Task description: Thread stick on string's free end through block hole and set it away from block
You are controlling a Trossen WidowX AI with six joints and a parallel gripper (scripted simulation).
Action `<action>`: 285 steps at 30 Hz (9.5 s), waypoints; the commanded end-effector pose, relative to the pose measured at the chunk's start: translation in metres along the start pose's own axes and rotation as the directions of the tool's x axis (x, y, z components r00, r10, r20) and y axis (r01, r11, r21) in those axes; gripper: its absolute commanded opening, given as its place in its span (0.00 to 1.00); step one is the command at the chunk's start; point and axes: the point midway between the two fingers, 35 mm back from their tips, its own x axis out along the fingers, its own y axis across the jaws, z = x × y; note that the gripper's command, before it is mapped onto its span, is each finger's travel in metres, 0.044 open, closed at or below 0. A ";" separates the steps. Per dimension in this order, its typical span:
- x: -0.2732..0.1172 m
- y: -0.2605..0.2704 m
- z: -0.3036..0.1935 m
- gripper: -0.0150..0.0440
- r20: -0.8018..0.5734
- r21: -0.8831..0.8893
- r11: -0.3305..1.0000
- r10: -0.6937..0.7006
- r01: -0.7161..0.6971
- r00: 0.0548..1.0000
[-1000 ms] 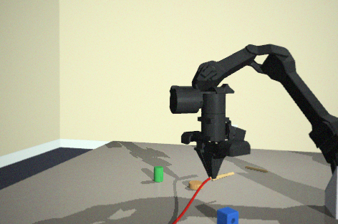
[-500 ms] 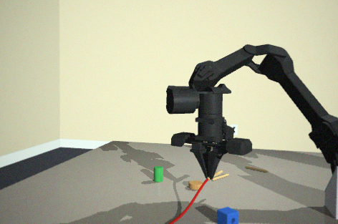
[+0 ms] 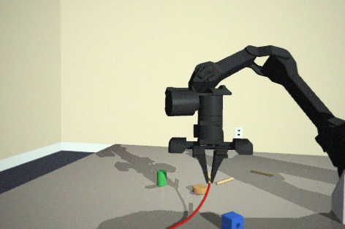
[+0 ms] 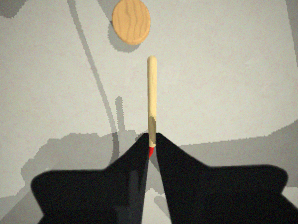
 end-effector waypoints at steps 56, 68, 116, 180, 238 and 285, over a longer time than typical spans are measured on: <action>-0.003 0.038 -0.027 0.25 -0.001 -0.869 -0.494 0.007 0.003 1.000; -0.003 0.045 -0.033 0.25 -0.001 -0.590 -0.808 0.008 0.006 1.000; -0.002 0.067 -0.048 0.25 0.001 0.609 -0.793 0.013 0.010 1.000; 0.001 0.107 0.010 0.25 0.012 0.608 -0.794 0.019 0.008 1.000; 0.043 0.058 0.015 0.25 0.011 0.609 -0.793 0.015 0.005 1.000; 0.043 0.022 -0.035 0.25 0.009 0.611 -0.792 0.016 0.007 1.000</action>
